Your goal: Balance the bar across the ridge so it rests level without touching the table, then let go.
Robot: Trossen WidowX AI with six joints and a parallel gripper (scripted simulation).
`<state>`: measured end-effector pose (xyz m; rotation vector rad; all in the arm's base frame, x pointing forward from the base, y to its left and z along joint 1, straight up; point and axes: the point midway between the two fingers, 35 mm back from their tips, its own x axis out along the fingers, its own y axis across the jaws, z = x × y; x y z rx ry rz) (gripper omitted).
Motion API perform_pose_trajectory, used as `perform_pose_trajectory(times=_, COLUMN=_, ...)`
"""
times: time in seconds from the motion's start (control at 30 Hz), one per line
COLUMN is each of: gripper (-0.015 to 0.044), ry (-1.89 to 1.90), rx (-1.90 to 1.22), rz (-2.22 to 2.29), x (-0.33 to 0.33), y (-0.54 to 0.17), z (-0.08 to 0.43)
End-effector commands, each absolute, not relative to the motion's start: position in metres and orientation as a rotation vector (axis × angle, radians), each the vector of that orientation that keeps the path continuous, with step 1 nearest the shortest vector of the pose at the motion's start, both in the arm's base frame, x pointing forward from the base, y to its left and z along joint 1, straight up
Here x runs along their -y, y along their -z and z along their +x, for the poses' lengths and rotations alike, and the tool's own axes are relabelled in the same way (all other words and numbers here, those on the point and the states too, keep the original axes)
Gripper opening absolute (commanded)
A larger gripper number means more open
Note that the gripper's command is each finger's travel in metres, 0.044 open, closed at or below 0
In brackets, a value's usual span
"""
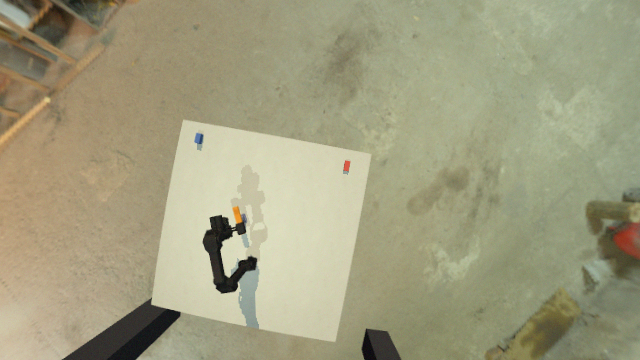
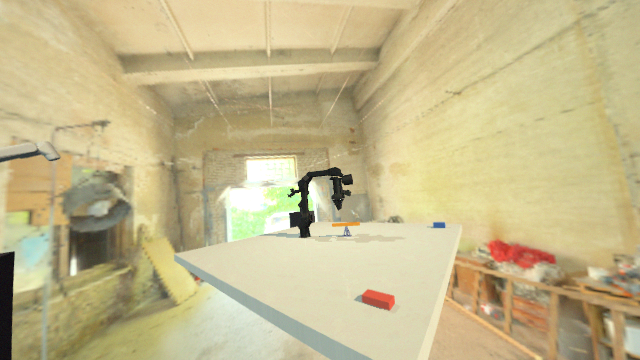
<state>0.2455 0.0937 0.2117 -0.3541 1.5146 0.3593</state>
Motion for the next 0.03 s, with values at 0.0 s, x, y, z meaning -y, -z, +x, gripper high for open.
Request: perform_pose_trajectory(times=0.0, gripper=0.0440, ry=-0.360, rx=-1.515, rz=-0.353, x=-0.0937, y=-0.2120, z=0.2452)
